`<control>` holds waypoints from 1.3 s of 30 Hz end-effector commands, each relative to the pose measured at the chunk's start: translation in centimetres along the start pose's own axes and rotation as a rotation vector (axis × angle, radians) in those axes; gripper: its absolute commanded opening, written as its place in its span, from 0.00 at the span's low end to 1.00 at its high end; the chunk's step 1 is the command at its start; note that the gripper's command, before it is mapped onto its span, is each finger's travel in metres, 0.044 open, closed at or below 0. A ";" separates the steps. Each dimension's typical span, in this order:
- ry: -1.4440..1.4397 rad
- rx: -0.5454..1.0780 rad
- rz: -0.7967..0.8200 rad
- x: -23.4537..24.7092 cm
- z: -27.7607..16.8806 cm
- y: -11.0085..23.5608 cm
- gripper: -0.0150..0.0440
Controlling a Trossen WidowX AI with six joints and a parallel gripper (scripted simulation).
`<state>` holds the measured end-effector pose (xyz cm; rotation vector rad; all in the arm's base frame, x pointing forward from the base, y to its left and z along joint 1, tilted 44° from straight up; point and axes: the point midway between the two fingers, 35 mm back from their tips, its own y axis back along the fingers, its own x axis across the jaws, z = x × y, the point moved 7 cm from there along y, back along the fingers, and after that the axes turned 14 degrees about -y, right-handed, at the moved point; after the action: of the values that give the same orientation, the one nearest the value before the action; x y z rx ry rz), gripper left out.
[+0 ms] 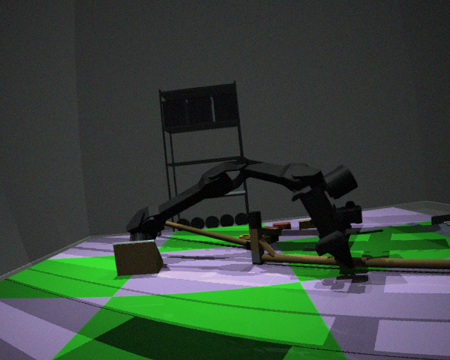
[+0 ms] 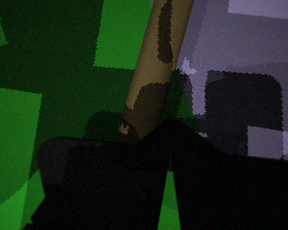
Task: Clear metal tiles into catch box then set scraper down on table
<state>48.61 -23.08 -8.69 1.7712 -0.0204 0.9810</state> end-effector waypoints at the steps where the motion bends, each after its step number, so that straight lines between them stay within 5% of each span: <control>1: 0.005 0.002 0.003 0.9 -0.1 -0.2 0.25; 23: 0.013 -0.001 0.012 2.9 -0.3 -0.5 0.25; 39: 0.021 -0.020 0.014 2.0 0.9 3.3 0.25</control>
<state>49.34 -23.91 -5.65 1.7472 -0.0340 0.9941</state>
